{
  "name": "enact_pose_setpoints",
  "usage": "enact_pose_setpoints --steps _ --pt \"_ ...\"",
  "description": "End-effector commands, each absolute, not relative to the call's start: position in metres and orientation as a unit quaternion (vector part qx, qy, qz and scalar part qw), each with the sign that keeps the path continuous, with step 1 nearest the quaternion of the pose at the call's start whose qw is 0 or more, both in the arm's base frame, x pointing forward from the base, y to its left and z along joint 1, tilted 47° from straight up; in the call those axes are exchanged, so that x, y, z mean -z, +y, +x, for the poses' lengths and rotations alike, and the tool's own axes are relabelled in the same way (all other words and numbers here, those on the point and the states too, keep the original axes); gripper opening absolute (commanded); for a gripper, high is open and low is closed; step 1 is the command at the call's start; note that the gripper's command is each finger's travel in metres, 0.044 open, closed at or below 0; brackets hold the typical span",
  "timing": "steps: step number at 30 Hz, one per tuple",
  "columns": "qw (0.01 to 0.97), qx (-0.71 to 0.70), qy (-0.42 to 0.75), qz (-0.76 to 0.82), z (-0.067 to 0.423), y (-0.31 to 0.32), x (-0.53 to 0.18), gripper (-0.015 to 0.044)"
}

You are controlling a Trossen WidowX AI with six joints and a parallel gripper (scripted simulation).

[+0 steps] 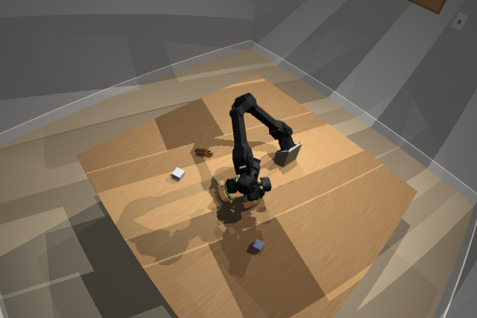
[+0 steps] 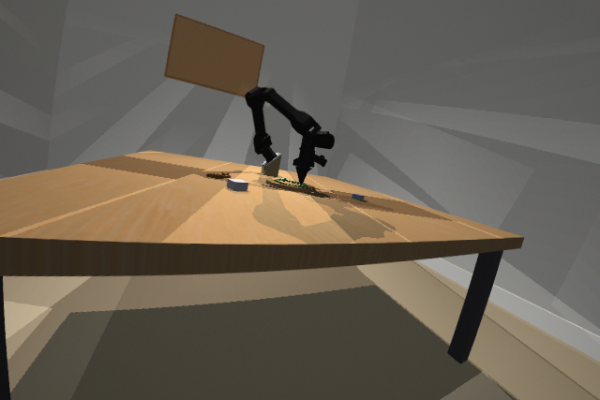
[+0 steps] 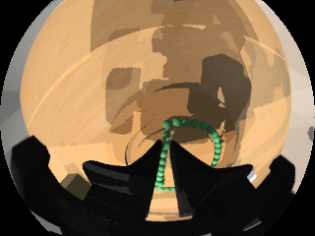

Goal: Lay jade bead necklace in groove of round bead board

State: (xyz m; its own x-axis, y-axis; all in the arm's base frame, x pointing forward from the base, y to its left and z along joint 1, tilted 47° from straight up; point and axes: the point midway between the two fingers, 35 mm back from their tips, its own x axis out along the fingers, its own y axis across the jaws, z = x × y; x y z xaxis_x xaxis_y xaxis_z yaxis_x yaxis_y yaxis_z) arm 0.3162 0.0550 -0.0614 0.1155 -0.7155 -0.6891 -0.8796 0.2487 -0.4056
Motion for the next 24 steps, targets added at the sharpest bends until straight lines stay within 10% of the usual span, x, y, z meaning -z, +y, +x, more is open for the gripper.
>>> enact_pose_setpoints --steps 1,24 --pt "0.437 -0.094 0.658 -0.606 0.316 0.055 0.061 0.0000" --pt "0.433 -0.095 0.658 -0.609 0.307 0.067 0.066 0.0000"
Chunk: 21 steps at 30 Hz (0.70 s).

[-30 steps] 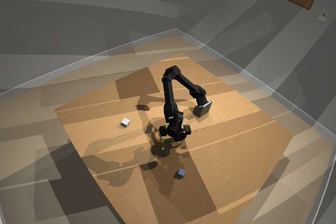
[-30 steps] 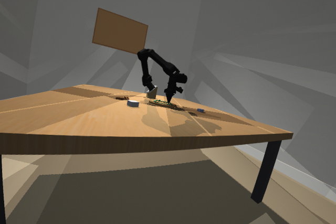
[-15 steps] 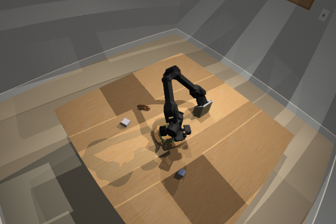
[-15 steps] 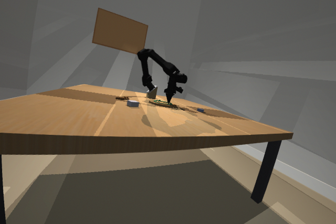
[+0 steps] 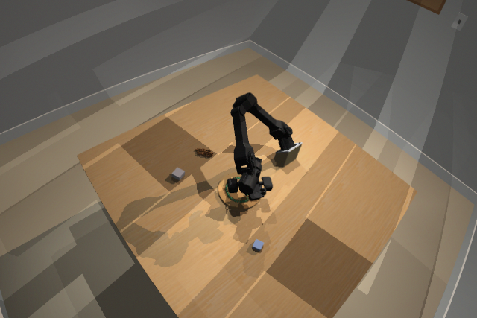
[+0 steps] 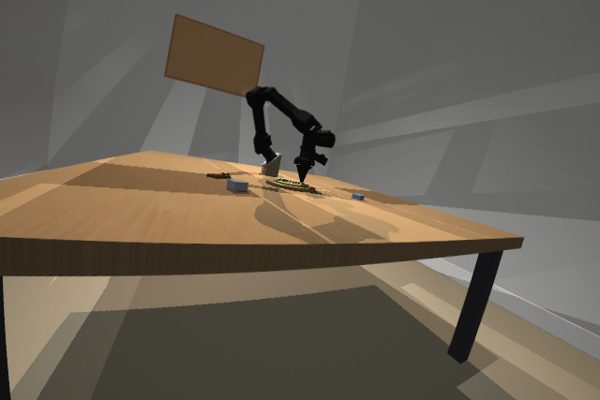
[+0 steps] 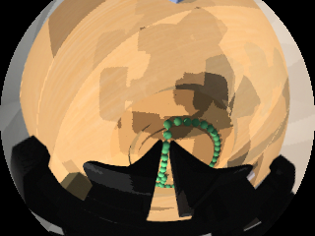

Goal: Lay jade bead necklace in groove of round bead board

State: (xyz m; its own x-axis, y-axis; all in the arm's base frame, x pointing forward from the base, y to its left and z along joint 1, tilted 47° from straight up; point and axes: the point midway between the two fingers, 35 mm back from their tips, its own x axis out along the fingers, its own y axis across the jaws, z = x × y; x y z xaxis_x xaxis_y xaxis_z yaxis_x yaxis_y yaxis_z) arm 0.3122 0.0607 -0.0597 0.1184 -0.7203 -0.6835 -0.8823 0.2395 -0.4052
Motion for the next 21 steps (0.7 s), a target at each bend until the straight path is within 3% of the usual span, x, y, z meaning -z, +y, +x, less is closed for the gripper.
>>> enact_pose_setpoints --steps 1,21 --pt "0.433 -0.095 0.658 -0.609 0.305 0.068 0.068 0.0000" --pt "0.433 -0.095 0.658 -0.609 0.302 0.066 0.079 0.0000"
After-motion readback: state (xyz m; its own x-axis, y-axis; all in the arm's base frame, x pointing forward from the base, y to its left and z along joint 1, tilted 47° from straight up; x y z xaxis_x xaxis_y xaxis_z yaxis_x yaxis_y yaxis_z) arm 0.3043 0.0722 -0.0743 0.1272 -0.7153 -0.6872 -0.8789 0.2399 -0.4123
